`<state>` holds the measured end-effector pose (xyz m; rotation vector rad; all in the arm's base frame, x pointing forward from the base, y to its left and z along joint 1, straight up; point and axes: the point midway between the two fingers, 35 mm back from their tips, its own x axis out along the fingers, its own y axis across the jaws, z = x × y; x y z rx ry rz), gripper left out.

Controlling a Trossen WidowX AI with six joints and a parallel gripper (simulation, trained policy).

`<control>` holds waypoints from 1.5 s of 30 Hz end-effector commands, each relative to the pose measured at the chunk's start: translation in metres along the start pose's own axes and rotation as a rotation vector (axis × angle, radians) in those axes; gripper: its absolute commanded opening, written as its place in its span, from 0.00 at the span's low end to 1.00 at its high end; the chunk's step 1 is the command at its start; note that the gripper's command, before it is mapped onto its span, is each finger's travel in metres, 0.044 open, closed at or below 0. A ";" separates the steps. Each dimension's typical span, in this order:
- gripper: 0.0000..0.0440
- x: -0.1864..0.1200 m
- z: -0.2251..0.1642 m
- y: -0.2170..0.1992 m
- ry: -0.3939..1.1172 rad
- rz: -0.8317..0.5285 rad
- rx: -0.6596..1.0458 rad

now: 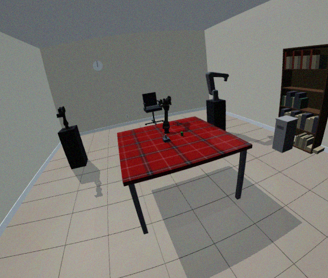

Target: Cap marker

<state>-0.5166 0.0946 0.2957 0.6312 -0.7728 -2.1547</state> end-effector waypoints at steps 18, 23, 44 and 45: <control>0.63 -0.038 -0.009 0.007 0.000 -0.154 0.056; 0.65 -0.047 -0.012 0.009 0.001 -0.191 0.069; 0.69 -0.088 -0.027 0.010 0.004 -0.340 0.126; 0.69 -0.090 -0.028 0.010 0.005 -0.347 0.128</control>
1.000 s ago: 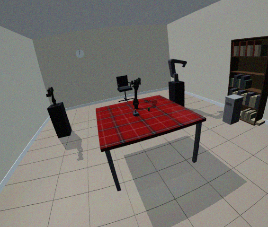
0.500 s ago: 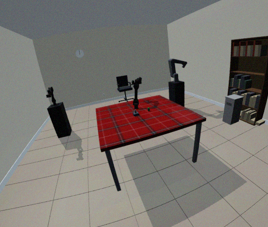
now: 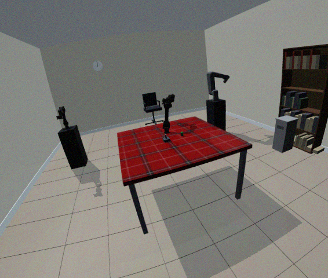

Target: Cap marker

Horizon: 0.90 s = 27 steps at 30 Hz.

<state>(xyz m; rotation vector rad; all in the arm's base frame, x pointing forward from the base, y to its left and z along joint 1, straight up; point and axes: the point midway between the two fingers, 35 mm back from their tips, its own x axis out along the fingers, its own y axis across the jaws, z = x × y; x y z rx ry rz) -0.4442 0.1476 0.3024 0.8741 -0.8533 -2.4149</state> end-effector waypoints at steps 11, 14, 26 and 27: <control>0.69 -0.024 -0.012 -0.011 0.006 -0.094 0.034; 0.69 -0.029 -0.014 -0.013 0.007 -0.115 0.042; 0.69 -0.052 -0.025 -0.023 0.011 -0.194 0.075; 0.69 -0.054 -0.026 -0.024 0.011 -0.201 0.078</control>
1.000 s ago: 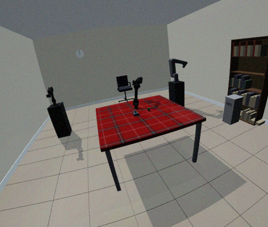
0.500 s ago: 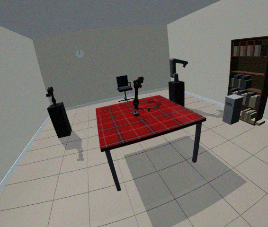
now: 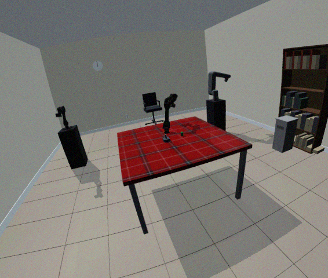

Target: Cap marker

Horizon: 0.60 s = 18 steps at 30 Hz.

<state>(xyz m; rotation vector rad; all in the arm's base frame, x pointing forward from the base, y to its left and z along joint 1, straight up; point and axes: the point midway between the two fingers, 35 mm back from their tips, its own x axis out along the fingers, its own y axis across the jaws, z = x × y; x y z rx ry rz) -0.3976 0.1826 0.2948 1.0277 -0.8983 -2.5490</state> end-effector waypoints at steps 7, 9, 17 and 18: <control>0.70 -0.015 -0.009 -0.012 0.006 -0.063 0.025; 0.70 -0.018 -0.011 -0.015 0.007 -0.076 0.031; 0.70 -0.032 -0.018 -0.025 0.009 -0.127 0.055; 0.70 -0.034 -0.019 -0.026 0.010 -0.133 0.058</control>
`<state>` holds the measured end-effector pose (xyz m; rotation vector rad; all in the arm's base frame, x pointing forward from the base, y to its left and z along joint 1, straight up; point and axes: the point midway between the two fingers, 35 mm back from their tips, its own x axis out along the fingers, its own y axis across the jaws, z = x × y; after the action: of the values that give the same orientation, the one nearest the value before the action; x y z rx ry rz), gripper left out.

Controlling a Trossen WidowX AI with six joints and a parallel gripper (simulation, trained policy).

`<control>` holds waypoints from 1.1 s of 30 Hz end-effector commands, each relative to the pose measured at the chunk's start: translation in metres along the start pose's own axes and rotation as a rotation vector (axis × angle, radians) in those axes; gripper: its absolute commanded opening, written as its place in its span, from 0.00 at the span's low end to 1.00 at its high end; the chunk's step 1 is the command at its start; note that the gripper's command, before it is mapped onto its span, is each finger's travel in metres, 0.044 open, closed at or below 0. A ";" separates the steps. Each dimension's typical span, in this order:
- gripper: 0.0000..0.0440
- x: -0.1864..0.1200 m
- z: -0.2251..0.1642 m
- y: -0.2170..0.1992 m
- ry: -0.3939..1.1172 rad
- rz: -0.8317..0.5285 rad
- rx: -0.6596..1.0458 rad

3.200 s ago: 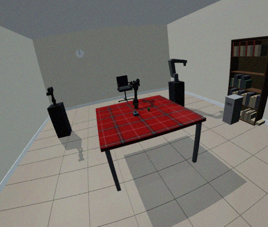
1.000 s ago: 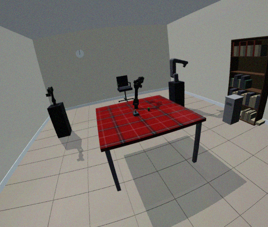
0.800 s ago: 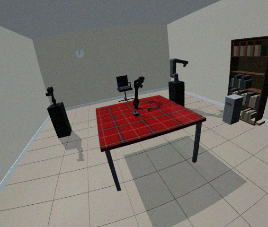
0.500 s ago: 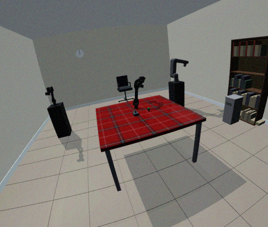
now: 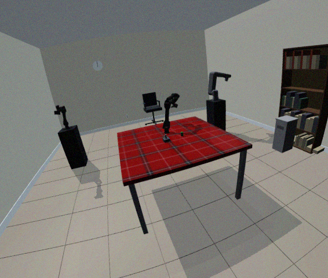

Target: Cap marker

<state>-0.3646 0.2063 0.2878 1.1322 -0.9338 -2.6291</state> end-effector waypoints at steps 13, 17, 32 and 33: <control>0.70 -0.023 -0.015 -0.024 0.008 -0.098 0.046; 0.71 -0.030 -0.019 -0.031 0.009 -0.123 0.059; 0.71 -0.055 -0.035 -0.055 0.013 -0.215 0.112; 0.71 -0.056 -0.036 -0.056 0.014 -0.221 0.115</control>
<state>-0.2985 0.2508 0.2725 1.3299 -1.0207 -2.7595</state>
